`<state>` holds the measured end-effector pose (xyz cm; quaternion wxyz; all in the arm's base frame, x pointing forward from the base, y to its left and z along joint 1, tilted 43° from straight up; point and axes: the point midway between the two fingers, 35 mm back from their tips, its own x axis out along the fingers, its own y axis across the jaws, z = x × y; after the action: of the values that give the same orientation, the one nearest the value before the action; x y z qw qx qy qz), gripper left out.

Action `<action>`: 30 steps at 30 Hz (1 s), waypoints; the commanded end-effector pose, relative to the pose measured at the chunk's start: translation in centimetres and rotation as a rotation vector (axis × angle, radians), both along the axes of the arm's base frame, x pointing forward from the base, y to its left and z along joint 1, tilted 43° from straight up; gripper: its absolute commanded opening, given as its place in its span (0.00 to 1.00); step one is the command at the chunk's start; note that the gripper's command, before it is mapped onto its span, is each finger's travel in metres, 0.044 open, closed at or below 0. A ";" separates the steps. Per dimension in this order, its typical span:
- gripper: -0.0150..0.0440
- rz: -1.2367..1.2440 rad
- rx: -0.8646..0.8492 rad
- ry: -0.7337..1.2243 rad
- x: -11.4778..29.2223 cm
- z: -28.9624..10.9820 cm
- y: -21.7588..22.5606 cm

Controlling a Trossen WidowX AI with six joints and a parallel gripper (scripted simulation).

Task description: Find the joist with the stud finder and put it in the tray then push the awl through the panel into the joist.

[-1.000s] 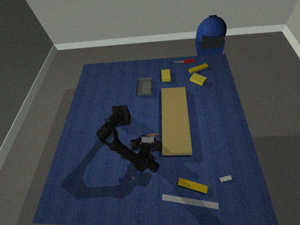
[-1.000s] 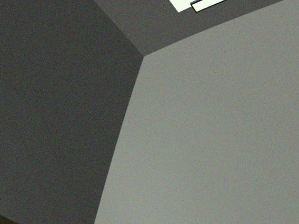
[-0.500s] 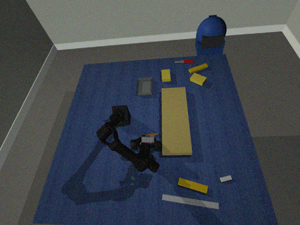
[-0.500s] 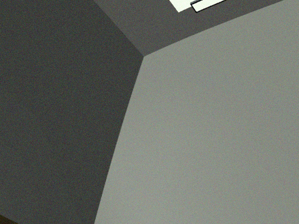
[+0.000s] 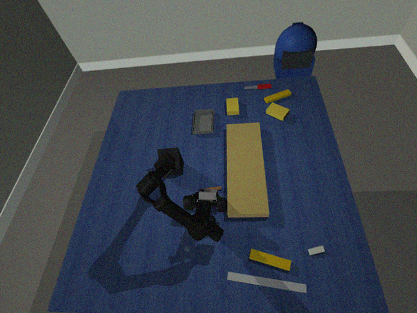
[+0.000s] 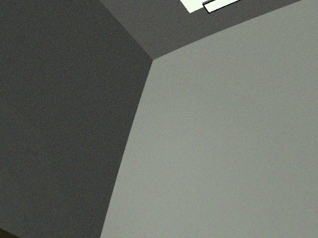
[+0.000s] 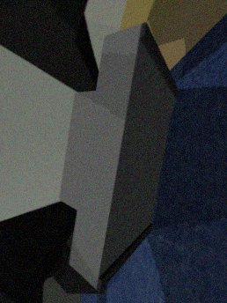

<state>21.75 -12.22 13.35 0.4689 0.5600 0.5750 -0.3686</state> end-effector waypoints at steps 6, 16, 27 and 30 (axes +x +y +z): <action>0.90 0.000 0.000 0.000 0.0 0.0 0.0; 0.90 0.000 0.000 0.000 0.0 0.0 0.0; 1.00 0.000 0.001 0.000 0.0 0.0 0.0; 1.00 0.000 0.001 0.000 0.0 0.0 0.0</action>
<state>21.74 -12.21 13.36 0.4687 0.5601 0.5752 -0.3686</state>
